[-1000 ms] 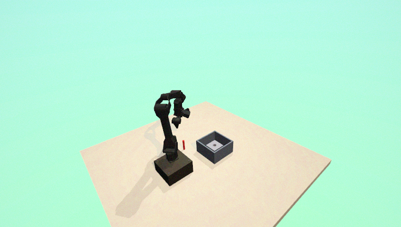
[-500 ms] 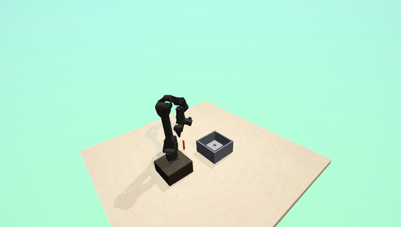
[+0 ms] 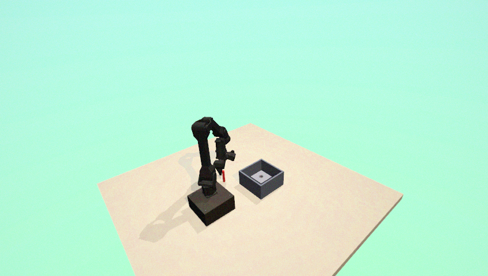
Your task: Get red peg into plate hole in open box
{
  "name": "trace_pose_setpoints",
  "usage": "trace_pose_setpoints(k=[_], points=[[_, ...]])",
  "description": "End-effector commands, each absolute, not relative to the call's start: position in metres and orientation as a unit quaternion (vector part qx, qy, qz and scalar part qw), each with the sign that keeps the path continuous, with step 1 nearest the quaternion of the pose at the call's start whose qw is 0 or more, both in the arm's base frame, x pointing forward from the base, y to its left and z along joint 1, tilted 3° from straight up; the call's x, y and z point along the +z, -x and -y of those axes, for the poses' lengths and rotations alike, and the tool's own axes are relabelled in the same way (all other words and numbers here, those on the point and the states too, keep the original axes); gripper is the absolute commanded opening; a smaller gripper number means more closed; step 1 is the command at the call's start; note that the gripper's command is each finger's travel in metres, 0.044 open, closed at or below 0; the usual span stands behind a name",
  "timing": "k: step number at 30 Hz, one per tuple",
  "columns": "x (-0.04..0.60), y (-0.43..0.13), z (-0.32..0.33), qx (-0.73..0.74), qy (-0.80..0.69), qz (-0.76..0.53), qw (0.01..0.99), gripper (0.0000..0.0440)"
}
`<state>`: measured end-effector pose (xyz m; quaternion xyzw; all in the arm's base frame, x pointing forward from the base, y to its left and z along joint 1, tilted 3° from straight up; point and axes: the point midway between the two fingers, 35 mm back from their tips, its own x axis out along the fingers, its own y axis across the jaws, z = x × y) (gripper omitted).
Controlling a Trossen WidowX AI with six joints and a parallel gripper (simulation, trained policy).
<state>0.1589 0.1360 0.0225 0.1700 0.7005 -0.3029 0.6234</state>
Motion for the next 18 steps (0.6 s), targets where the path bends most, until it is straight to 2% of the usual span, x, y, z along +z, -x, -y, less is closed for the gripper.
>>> trace_pose_setpoints(k=[1,9,11,18], points=[[0.009,-0.159,-0.134,-0.302,-0.166,-0.696,0.630,0.0440],[-0.021,-0.162,-0.131,-0.294,-0.165,-0.687,0.644,0.0431],[-0.028,-0.161,-0.130,-0.294,-0.163,-0.688,0.644,0.0394],[-0.043,-0.156,-0.126,-0.306,-0.152,-0.693,0.635,0.0211]])
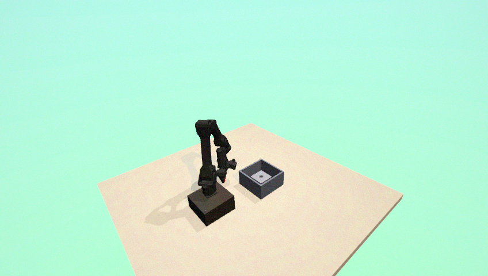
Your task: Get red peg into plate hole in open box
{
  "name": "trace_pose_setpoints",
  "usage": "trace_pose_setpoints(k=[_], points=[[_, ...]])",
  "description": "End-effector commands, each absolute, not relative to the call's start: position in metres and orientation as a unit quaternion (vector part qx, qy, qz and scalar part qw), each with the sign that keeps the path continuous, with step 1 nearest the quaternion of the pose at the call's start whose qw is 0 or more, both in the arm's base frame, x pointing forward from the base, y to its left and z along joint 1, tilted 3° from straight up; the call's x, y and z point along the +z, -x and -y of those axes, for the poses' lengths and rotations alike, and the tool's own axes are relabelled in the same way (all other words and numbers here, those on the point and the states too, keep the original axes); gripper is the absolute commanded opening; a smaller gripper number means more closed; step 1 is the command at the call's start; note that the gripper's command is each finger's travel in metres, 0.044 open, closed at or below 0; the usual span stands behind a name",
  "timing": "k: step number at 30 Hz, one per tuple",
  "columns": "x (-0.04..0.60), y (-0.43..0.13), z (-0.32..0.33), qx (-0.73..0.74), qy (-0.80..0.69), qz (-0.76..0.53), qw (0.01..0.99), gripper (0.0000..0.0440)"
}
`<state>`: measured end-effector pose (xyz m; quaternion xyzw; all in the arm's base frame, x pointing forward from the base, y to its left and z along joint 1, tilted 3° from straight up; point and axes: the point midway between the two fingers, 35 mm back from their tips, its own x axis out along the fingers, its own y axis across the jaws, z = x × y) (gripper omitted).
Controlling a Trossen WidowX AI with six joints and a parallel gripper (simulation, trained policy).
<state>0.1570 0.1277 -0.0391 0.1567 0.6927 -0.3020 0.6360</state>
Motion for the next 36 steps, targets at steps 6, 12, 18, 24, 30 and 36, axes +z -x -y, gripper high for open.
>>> trace_pose_setpoints(k=[6,12,18,24,30,36], points=[[-0.047,-0.155,-0.124,-0.318,-0.140,-0.698,0.626,0.0054],[-0.038,-0.166,-0.123,-0.323,-0.133,-0.687,0.637,0.0000],[-0.017,-0.180,-0.122,-0.326,-0.137,-0.672,0.651,0.0000],[0.005,-0.194,-0.119,-0.330,-0.138,-0.656,0.665,0.0000],[0.029,-0.211,-0.113,-0.338,-0.146,-0.638,0.676,0.0000],[0.052,-0.230,-0.105,-0.353,-0.163,-0.617,0.684,0.0000]])
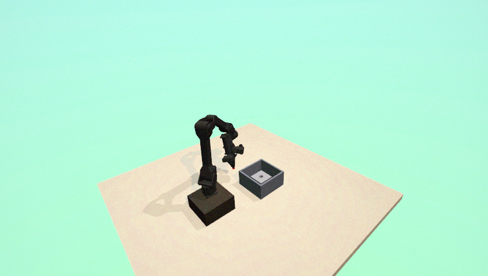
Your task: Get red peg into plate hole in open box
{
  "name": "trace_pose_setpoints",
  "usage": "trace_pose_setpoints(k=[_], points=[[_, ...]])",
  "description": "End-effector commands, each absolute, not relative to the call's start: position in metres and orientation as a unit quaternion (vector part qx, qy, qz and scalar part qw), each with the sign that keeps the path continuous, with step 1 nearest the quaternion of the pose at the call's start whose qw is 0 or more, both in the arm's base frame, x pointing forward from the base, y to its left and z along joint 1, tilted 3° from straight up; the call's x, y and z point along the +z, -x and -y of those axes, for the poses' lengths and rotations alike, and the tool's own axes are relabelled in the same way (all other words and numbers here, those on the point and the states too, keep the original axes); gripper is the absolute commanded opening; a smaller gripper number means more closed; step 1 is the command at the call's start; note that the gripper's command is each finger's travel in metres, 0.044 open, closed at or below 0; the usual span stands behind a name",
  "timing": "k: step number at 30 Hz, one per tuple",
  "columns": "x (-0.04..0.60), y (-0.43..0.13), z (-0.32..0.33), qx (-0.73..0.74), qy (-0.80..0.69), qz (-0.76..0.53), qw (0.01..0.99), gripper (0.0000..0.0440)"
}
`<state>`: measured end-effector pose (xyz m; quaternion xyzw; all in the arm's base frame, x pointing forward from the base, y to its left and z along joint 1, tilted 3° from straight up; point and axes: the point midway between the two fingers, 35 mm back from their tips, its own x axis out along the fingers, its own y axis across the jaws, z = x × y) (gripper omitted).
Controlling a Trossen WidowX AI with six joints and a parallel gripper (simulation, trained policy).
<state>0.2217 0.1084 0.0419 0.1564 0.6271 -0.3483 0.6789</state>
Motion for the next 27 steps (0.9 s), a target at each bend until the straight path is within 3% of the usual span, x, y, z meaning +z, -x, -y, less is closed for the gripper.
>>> trace_pose_setpoints(k=[1,27], points=[[0.055,-0.234,-0.102,-0.357,-0.167,-0.613,0.685,0.0000],[0.067,-0.313,-0.004,-0.404,-0.231,-0.569,0.678,0.0000]])
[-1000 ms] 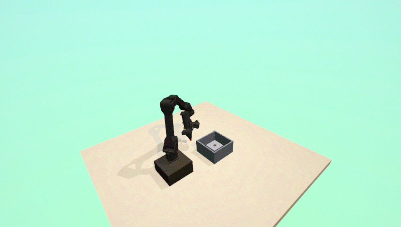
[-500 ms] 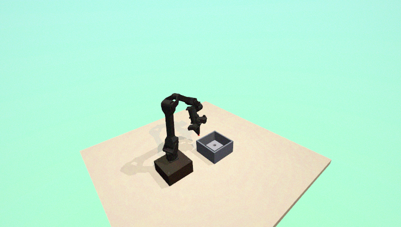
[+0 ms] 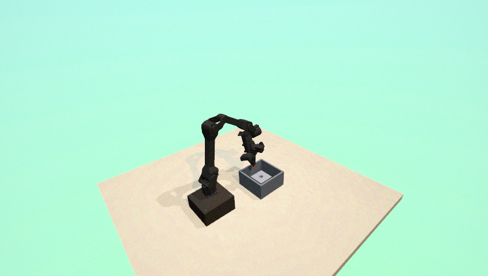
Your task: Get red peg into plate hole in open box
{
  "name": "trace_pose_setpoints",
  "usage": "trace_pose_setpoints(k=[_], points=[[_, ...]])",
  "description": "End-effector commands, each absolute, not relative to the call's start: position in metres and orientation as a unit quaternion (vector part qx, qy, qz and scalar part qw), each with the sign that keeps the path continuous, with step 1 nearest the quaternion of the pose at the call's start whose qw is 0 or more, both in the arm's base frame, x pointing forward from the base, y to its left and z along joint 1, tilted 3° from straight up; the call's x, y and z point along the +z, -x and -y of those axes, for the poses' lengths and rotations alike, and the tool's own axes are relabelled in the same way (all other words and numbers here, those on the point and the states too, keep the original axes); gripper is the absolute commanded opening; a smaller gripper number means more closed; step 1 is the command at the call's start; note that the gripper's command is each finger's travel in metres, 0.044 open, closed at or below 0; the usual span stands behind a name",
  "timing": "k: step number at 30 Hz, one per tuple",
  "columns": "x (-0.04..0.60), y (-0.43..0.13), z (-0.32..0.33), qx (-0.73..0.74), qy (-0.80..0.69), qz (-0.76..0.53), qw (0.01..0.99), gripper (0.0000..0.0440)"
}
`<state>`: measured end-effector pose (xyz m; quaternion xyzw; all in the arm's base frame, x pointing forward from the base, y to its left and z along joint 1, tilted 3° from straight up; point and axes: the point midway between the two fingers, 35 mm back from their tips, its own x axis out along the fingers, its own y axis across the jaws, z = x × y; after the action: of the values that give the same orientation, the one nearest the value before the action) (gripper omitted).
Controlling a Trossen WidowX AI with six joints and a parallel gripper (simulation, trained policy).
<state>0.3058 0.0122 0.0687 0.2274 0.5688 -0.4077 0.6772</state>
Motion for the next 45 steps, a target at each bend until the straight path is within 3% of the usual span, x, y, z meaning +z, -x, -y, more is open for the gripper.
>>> trace_pose_setpoints(k=[1,14,20,24,37,45], points=[[0.065,-0.315,0.000,-0.402,-0.232,-0.570,0.677,0.0000],[0.028,-0.331,0.026,-0.356,-0.229,-0.608,0.672,0.0013],[0.009,-0.332,0.029,-0.337,-0.228,-0.629,0.662,0.0143],[0.010,-0.341,0.036,-0.321,-0.222,-0.633,0.668,0.0158],[0.024,-0.384,0.040,-0.294,-0.262,-0.639,0.661,0.0435],[0.041,-0.424,0.032,-0.255,-0.293,-0.617,0.685,0.0440]])
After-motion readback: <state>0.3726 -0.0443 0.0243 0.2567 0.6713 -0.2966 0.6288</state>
